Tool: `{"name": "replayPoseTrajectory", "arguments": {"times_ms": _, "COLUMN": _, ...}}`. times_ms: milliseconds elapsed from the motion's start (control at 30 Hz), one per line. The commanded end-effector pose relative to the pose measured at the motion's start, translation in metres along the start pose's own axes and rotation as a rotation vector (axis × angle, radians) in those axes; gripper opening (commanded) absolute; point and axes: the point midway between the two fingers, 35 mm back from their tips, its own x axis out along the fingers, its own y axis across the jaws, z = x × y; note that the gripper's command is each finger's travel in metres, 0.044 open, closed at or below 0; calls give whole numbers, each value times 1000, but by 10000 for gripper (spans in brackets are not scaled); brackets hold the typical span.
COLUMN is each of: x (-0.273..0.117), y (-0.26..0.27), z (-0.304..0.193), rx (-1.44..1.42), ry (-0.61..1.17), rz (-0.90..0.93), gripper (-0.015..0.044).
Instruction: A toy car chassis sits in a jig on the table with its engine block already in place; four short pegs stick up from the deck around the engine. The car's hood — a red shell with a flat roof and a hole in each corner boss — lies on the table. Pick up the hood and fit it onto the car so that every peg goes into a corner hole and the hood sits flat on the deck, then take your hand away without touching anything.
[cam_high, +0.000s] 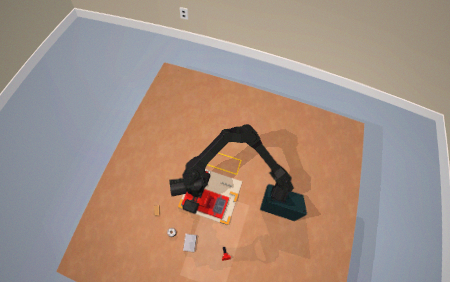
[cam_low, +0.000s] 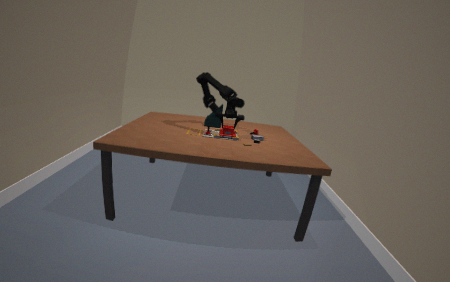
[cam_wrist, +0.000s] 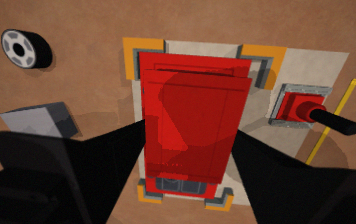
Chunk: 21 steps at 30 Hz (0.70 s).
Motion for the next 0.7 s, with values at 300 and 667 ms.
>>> {"name": "replayPoseTrajectory", "arguments": {"times_ms": 300, "x": 6, "y": 0, "z": 0, "rx": -8, "ry": -5, "rz": -4, "gripper": 0}}
{"name": "replayPoseTrajectory", "arguments": {"times_ms": 667, "x": 11, "y": 0, "z": 1, "rx": -8, "ry": -5, "rz": -4, "gripper": 0}}
